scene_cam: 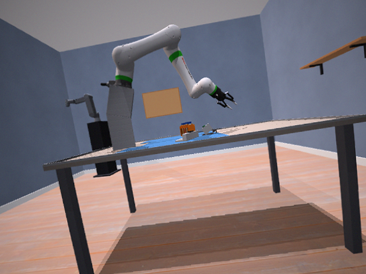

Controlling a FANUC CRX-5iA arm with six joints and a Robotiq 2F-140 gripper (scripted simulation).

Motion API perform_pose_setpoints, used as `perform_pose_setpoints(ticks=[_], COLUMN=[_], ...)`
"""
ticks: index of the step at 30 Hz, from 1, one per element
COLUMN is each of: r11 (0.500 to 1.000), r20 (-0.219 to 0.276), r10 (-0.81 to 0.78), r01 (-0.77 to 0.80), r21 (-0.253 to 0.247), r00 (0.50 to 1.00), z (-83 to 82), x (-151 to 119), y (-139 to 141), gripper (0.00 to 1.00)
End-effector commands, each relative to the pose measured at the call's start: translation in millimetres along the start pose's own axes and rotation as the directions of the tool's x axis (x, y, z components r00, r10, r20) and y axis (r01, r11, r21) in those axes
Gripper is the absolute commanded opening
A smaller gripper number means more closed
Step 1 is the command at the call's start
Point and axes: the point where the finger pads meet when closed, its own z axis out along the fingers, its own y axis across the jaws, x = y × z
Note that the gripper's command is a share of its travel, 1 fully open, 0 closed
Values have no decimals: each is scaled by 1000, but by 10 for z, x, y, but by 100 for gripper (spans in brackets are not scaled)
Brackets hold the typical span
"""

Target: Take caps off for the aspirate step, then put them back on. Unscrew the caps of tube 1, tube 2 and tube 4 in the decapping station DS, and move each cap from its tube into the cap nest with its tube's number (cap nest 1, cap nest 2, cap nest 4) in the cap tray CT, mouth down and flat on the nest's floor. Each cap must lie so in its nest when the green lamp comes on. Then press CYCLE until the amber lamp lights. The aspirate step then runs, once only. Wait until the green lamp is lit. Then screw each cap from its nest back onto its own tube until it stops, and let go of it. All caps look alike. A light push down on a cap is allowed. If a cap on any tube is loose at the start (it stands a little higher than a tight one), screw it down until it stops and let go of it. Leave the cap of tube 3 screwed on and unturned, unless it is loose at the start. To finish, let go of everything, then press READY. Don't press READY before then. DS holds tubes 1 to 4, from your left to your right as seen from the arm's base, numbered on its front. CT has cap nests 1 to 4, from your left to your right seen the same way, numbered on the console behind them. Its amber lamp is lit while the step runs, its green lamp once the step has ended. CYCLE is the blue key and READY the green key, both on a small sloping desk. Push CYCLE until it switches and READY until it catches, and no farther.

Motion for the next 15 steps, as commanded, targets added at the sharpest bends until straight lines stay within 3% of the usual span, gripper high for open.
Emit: perform_pose_setpoints(ticks=[1,4,8,15], r11=[992,989,969,901], r20=[62,70,119,204], r10=[128,143,247,430], r01=[-129,-144,-249,-432], r21=[9,9,0,-38], r00=[990,987,962,880], z=[-119,-135,-251,-482], x=[-153,-173,-307,-535], y=[-29,-34,-77,-175], gripper=[35,35,35,35])
